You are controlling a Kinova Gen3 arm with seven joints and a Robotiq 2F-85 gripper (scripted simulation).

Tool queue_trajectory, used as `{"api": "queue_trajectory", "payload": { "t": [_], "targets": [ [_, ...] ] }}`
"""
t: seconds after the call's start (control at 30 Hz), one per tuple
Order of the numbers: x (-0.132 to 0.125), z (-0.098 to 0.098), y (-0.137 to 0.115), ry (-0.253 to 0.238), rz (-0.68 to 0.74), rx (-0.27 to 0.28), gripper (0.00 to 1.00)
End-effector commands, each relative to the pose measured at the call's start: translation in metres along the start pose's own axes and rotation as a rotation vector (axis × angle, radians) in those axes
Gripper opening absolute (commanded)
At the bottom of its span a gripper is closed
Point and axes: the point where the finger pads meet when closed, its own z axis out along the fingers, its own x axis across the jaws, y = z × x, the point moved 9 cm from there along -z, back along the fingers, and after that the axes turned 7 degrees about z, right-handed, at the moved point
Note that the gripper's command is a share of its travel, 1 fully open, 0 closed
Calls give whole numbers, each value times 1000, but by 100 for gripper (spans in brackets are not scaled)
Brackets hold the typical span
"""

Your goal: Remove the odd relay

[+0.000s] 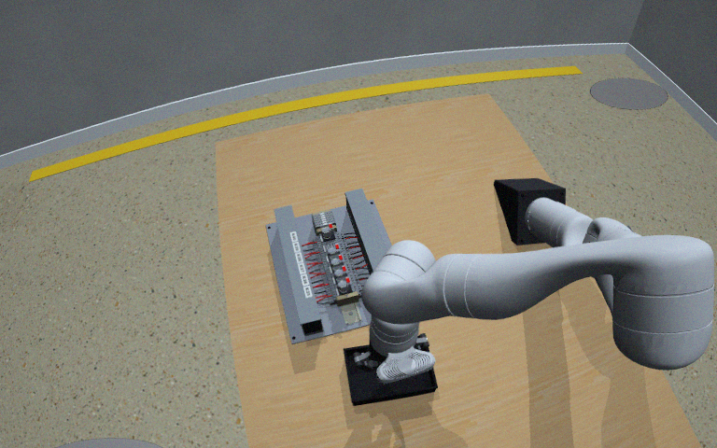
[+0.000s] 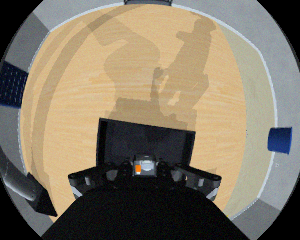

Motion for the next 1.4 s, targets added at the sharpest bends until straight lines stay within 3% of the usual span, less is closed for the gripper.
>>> {"api": "queue_trajectory", "payload": {
  "t": [0.0, 0.5, 1.37],
  "targets": [
    [-1, 6, 0, -7, 1, 2, 0],
    [-1, 18, 0, -7, 1, 2, 0],
    [-1, 19, 0, -7, 1, 2, 0]
  ]
}}
